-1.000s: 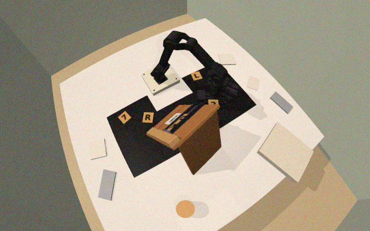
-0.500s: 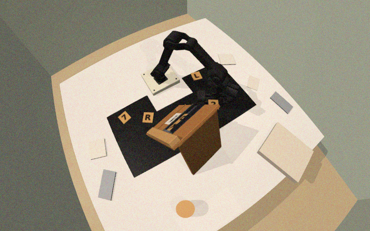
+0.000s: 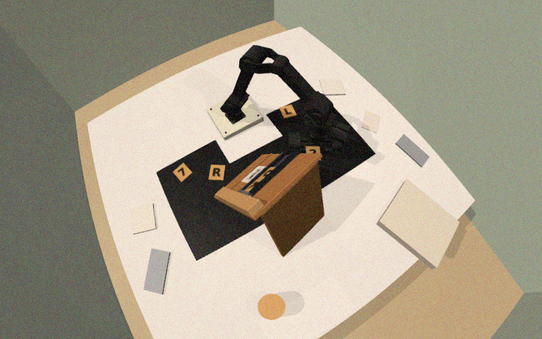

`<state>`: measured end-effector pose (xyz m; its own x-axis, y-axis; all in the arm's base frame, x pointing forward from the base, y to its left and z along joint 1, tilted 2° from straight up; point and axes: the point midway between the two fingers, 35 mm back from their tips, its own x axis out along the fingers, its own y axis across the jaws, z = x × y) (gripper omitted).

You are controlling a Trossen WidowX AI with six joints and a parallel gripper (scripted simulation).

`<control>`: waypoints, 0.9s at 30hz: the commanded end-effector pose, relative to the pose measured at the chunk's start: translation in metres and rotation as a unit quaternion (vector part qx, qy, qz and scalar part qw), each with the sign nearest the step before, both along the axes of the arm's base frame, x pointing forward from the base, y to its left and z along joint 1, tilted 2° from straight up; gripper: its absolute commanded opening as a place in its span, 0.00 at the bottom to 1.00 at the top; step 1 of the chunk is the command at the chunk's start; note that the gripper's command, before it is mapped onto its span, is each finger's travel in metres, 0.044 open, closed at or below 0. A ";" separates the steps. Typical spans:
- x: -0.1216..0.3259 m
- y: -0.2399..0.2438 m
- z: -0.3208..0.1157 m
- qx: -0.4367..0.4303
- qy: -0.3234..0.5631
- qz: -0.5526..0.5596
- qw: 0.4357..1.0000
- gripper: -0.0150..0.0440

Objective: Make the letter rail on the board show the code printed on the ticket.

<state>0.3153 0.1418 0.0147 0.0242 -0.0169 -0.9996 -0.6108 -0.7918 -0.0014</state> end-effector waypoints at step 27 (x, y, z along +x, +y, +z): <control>-0.003 0.003 0.016 -0.003 -0.001 -0.002 1.000 0.25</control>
